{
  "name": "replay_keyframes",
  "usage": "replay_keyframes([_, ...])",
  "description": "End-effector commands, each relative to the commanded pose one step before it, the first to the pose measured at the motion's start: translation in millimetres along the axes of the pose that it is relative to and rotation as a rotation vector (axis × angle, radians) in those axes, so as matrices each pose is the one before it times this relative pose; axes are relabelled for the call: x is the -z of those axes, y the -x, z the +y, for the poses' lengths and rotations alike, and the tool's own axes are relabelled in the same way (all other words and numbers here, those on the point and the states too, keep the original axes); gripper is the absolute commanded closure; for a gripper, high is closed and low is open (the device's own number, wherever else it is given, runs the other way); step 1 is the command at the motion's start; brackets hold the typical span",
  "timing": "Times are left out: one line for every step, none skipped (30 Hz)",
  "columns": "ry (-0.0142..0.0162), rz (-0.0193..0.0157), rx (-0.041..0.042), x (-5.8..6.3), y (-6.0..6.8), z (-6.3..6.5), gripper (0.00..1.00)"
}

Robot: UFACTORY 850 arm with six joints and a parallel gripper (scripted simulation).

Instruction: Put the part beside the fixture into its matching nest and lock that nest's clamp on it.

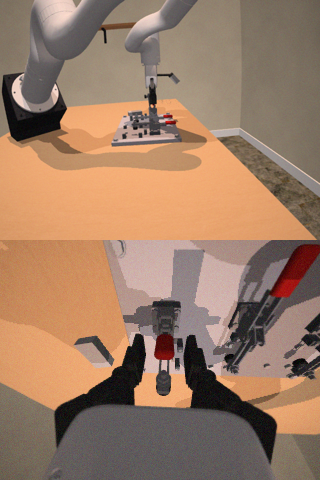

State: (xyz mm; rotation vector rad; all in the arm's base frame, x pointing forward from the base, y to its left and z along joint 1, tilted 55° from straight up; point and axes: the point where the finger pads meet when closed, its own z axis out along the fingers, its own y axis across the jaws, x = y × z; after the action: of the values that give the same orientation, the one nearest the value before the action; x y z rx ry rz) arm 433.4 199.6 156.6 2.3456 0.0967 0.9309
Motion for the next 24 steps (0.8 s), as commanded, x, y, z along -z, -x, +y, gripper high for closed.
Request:
replay_keyframes([-0.00057,0.0006,-0.00042,5.33,-0.41,-0.26,0.53])
replay_keyframes([-0.00001,-0.00001,0.0,3.75,0.0,0.0,0.53])
replay_keyframes([0.00001,0.00001,0.0,3.97,-0.01,0.0,0.53])
replay_keyframes([0.0,0.0,0.0,4.1,0.0,0.0,0.53])
replay_keyframes([0.0,0.0,0.0,4.15,0.0,0.0,0.53])
replay_keyframes([0.0,0.0,0.0,4.11,0.0,0.0,0.53])
replay_keyframes([-0.00001,-0.00001,0.0,3.97,0.01,0.0,0.53])
replay_keyframes([0.00001,0.00001,0.0,3.76,-0.01,0.0,0.53])
replay_keyframes([0.0,0.0,0.0,3.47,0.0,0.0,0.53])
replay_keyframes([-0.00001,-0.00001,0.0,3.11,0.01,0.0,0.53])
replay_keyframes([0.00001,0.00001,0.0,2.69,-0.01,0.0,0.53])
replay_keyframes([-0.00001,-0.00001,0.0,2.24,0.01,0.0,0.53])
replay_keyframes([0.00001,0.00001,0.0,1.77,-0.01,0.0,0.53])
replay_keyframes([0.0,0.0,0.0,1.3,0.0,0.0,0.53])
replay_keyframes([0.0,-0.00001,0.0,0.86,0.0,0.0,0.53])
replay_keyframes([0.0,-0.00001,0.0,0.48,0.0,0.0,0.53])
replay_keyframes([0.0,0.0,0.0,0.0,0.0,0.0,0.53])
replay_keyframes([0.0,0.0,0.0,0.0,0.0,0.0,0.53])
replay_keyframes([0.0,0.0,0.0,0.19,0.0,0.0,0.53])
replay_keyframes([0.0,0.0,0.0,0.03,0.0,0.0,0.53])
replay_keyframes([0.0,0.0,0.0,0.0,0.0,0.0,0.53])
replay_keyframes([0.0,0.0,0.0,0.0,0.0,0.0,0.53])
replay_keyframes([0.0,0.0,0.0,0.0,0.0,0.0,0.53])
replay_keyframes([0.0,0.0,0.0,0.0,0.0,0.0,0.53])
